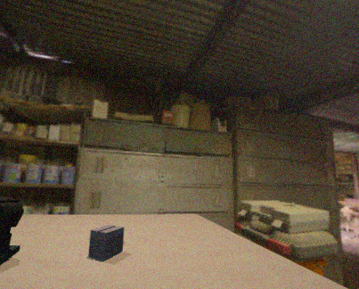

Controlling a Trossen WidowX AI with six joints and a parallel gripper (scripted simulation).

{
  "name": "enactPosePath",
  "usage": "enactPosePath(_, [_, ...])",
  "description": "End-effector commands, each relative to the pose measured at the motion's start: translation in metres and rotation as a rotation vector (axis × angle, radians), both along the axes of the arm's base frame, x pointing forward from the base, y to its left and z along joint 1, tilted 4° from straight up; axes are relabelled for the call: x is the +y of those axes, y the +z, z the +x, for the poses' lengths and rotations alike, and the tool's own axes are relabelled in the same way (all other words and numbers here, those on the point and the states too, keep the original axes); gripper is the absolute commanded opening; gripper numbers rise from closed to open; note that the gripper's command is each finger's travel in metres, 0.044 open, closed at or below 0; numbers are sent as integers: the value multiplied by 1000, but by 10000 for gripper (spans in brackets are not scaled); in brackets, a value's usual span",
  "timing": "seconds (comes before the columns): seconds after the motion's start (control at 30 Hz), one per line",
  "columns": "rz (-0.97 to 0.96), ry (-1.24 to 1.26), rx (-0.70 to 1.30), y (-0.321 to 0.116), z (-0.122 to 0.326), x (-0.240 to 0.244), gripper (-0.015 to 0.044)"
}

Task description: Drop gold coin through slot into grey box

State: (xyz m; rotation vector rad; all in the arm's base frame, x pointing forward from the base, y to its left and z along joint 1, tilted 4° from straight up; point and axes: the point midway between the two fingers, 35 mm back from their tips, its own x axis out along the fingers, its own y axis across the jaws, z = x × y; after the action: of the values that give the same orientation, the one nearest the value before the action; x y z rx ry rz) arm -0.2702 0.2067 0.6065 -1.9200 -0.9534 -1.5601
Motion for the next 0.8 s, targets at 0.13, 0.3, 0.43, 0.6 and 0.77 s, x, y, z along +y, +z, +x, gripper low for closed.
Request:
enactPosePath(0.13, [85, 60, 123, 25, 42, -39, 269])
enactPosePath(0.3, [176, 124, 260, 45, 92, -79, 161])
enactPosePath(0.43, [268, 197, 401, 56, 145, -115, 161])
enactPosePath(0.6, [385, 284, 585, 58, 215, -153, 161])
enactPosePath(0.77, [444, 346, 779, 46, 288, -178, 161])
